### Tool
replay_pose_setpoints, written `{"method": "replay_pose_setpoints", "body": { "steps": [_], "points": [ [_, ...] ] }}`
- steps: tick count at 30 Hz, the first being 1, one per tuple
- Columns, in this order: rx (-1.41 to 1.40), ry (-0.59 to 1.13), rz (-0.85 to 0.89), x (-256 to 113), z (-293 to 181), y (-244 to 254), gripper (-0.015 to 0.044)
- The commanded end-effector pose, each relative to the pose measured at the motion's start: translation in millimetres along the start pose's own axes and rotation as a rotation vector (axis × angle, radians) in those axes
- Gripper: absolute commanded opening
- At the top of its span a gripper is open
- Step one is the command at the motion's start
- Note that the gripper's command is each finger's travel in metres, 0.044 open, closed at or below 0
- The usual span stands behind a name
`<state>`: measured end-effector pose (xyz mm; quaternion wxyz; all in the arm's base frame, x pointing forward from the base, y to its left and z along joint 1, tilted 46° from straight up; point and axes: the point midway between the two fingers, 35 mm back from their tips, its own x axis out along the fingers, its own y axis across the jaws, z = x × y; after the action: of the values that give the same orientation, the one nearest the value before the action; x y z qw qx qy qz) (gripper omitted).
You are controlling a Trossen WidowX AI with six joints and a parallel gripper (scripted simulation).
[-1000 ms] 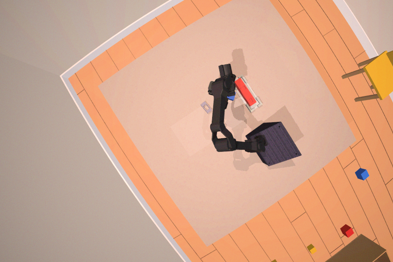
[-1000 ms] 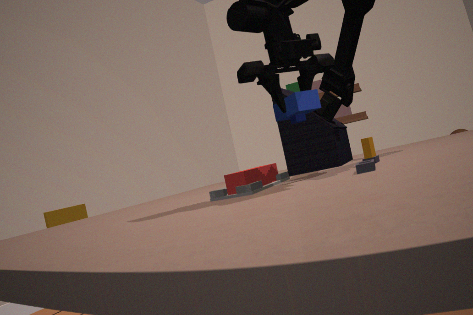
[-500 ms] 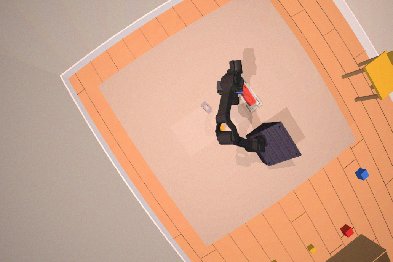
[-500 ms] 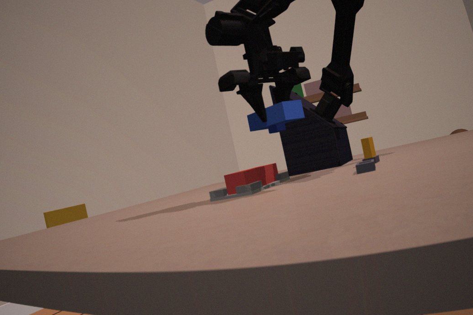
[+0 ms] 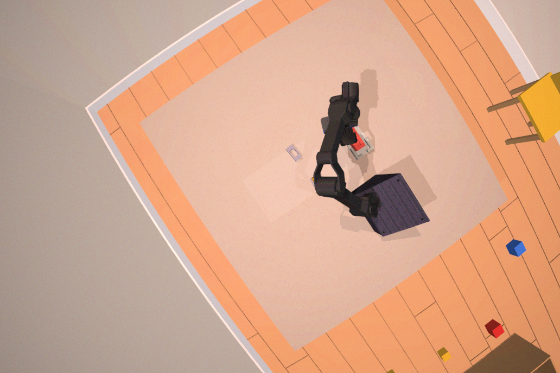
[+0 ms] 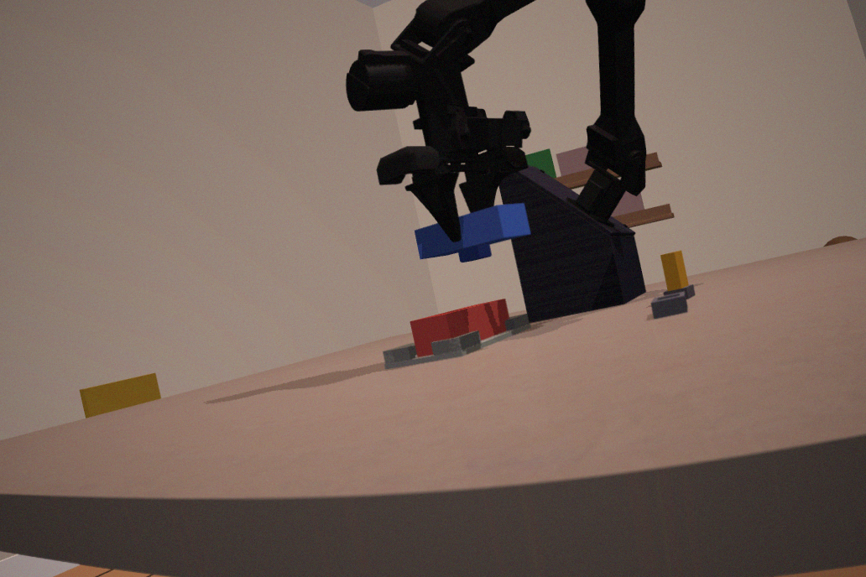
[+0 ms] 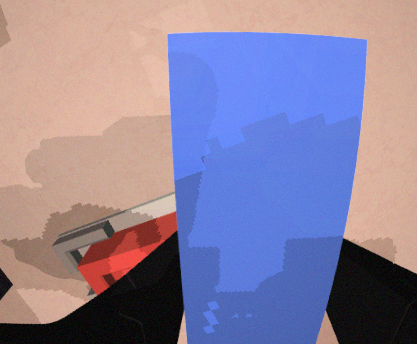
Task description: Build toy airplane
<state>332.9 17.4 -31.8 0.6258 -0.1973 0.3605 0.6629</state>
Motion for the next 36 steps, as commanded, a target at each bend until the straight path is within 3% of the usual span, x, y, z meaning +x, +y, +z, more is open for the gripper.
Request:
{"method": "replay_pose_setpoints", "body": {
  "steps": [1,17,25,36],
  "points": [
    [-0.063,0.005,0.003,3,-13,0,0.0000],
    [-0.357,-0.006,0.004,16,-56,1,0.0000],
    [-0.357,-0.006,0.004,16,-56,2,0.0195],
    [-0.357,-0.006,0.004,16,-56,1,0.0195]
  ]
}}
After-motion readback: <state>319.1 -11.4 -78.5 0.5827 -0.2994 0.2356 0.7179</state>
